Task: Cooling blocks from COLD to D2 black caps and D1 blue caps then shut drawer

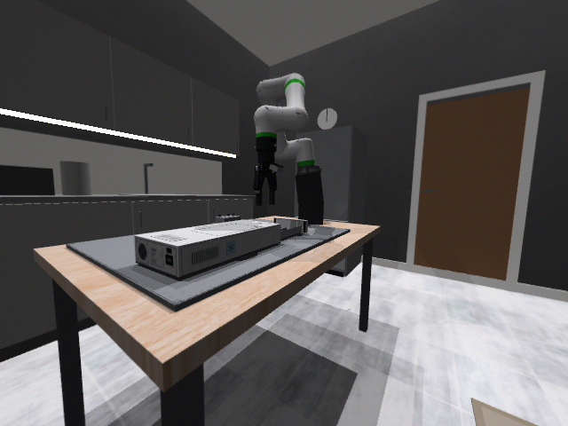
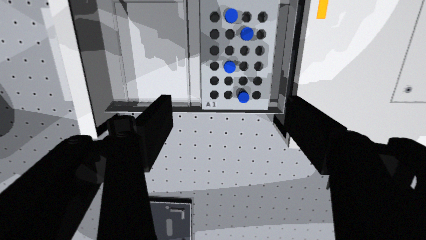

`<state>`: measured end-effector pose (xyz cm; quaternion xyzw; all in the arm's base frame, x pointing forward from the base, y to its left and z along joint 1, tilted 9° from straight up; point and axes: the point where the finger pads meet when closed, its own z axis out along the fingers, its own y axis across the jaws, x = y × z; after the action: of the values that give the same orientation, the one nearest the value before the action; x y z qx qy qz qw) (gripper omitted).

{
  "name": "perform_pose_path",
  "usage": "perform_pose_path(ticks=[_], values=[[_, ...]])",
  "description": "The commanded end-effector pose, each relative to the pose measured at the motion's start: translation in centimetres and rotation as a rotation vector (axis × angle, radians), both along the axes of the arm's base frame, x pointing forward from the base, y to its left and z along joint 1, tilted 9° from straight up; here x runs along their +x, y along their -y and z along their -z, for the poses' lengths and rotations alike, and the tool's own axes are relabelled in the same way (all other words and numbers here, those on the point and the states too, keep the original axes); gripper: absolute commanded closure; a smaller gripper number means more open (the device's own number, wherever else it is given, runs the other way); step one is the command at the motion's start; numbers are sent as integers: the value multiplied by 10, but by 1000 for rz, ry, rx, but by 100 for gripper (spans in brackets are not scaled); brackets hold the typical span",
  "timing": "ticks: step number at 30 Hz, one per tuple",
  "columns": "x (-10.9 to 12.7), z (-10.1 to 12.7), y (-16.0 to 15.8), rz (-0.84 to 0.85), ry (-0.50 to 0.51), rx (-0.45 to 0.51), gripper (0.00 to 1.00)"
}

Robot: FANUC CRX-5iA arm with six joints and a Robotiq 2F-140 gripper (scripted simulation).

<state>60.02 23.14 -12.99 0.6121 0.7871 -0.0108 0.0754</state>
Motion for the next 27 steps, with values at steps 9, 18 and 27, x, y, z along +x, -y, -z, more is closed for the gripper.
perform_pose_path(ticks=[9,18,27], values=[[6,2,-37,0,1,1,34],[7,3,-46,0,1,1,34],[7,3,-43,0,1,1,34]])
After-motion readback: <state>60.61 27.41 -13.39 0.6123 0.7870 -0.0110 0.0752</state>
